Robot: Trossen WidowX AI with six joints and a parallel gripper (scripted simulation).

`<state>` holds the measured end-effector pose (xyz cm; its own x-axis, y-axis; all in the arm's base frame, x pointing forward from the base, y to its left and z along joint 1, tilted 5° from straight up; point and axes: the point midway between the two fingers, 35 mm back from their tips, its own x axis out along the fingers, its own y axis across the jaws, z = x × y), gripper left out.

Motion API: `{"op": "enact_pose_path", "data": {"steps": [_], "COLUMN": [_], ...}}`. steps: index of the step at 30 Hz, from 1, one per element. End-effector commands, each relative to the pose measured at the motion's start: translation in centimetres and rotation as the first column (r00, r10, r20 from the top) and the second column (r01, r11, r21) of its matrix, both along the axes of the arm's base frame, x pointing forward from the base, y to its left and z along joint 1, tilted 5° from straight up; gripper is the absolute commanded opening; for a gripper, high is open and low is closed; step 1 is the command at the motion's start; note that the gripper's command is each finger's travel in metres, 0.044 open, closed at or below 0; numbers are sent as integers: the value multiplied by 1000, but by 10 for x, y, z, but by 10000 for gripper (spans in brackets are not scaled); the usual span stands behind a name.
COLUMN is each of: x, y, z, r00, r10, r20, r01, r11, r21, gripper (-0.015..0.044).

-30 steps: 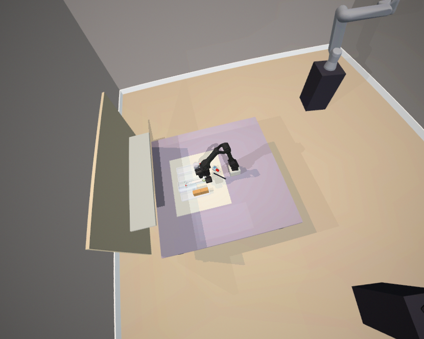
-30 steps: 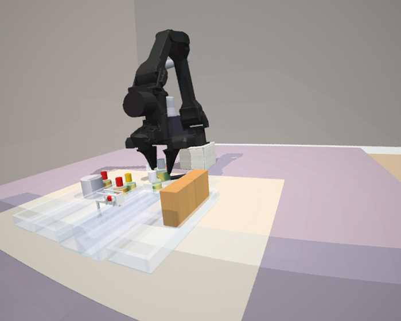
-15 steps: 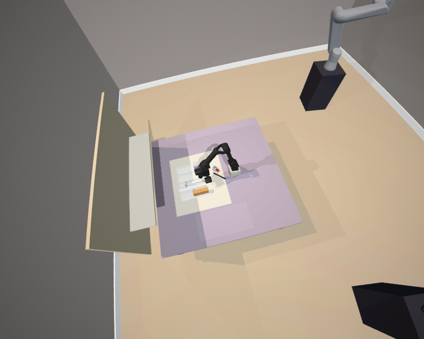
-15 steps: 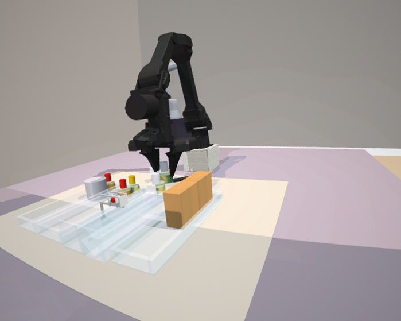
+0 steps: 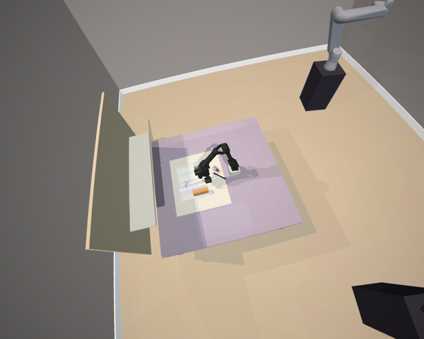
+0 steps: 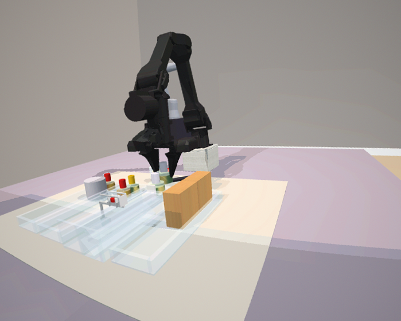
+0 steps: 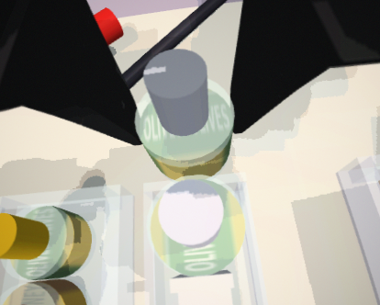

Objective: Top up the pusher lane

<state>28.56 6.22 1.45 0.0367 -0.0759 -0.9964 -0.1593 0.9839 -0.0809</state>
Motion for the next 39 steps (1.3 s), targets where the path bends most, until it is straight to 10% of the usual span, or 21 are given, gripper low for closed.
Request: {"op": "enact_pose_path", "data": {"steps": [1,39], "x": [7,20], "y": [1,4], "z": [3,4], "r00": [1000,1000], "r10": [4,4], "r20": [20,21], "r01": [-4,-4], "r11": [1000,1000], "r21": [3,3], "gripper": [0,0]}}
